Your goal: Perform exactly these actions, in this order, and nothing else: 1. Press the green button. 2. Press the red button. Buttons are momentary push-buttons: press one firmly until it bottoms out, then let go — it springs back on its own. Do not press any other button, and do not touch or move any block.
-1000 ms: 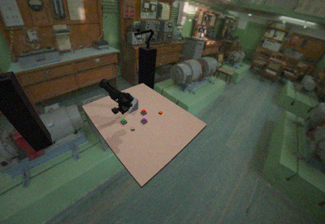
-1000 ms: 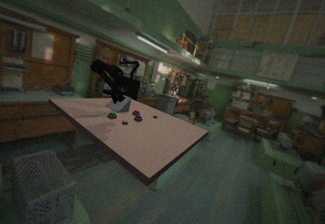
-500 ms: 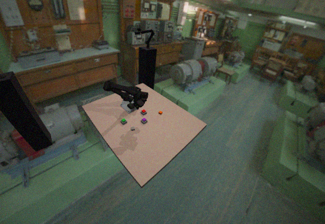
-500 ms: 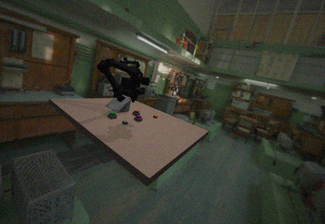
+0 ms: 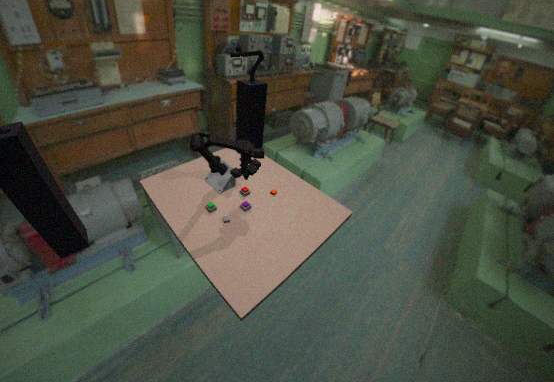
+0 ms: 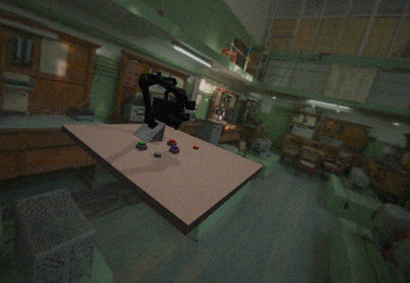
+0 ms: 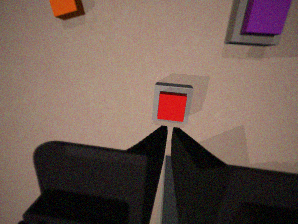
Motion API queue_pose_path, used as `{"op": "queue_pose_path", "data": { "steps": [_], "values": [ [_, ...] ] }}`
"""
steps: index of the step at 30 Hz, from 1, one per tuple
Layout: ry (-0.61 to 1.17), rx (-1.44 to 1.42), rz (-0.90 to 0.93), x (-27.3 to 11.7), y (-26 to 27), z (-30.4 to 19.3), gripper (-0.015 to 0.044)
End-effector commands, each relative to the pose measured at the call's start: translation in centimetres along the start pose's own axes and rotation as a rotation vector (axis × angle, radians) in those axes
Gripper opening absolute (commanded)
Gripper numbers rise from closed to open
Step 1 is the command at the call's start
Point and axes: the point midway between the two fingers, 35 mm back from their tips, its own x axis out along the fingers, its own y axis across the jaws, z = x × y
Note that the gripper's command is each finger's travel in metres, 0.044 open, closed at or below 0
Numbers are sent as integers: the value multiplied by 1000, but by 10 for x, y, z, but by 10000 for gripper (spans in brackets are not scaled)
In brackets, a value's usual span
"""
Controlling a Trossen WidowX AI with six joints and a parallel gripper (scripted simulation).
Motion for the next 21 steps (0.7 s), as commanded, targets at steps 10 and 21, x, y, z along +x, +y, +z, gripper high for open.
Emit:
{"op": "queue_pose_path", "data": {
  "steps": [10, 21],
  "values": [
    [20, -10, -27, 56, -3, -6, 20],
    [20, -10, -28, 74, -4, -6, 20]
  ]
}}
